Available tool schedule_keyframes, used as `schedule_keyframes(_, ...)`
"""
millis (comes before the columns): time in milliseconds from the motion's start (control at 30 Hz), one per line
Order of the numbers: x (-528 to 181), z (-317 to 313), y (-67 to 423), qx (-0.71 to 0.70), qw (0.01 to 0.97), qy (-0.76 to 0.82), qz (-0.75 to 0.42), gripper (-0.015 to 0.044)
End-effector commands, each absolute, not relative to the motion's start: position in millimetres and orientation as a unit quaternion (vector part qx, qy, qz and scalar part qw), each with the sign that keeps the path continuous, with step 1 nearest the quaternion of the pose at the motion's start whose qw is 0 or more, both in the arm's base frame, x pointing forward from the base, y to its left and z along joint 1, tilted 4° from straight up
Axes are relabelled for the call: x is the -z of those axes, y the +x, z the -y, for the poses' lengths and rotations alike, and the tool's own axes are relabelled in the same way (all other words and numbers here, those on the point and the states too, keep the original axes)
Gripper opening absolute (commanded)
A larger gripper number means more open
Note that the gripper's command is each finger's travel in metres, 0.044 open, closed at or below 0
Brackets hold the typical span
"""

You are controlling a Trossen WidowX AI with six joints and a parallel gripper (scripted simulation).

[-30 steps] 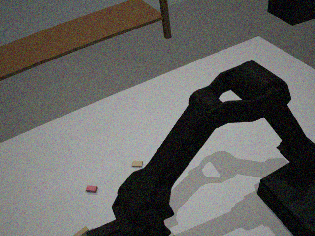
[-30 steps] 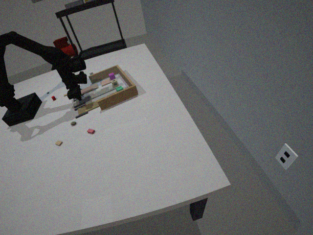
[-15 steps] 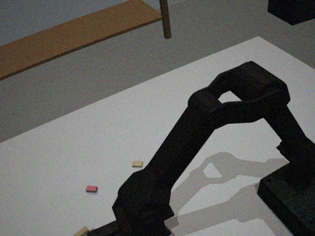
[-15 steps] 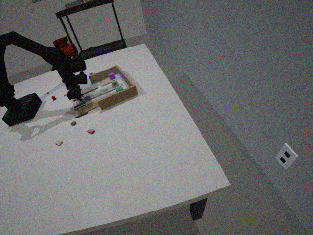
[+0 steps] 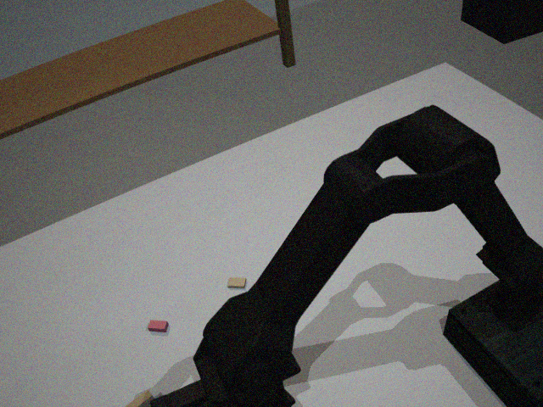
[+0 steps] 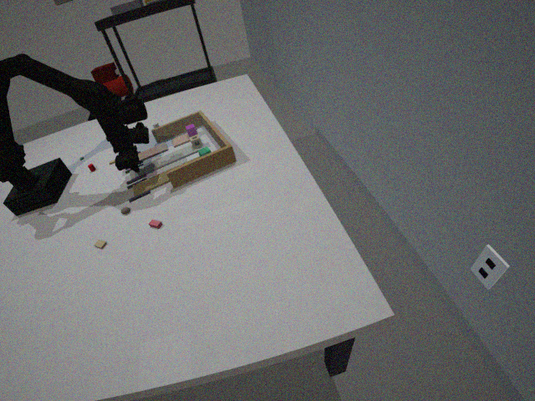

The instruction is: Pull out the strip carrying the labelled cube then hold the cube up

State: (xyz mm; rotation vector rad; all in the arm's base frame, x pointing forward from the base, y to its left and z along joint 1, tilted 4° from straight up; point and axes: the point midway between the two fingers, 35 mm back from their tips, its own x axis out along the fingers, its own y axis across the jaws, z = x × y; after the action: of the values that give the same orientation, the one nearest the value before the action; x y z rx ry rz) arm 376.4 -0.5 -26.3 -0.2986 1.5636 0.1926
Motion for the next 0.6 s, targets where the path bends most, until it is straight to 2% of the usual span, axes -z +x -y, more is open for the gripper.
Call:
schedule_keyframes(0,27.8,0.1,376.5,-0.089,0.696,-0.134,-0.700,0.0000)
schedule_keyframes(567,29.6,0.2,376.6,-0.089,0.696,-0.134,-0.700,0.0000)
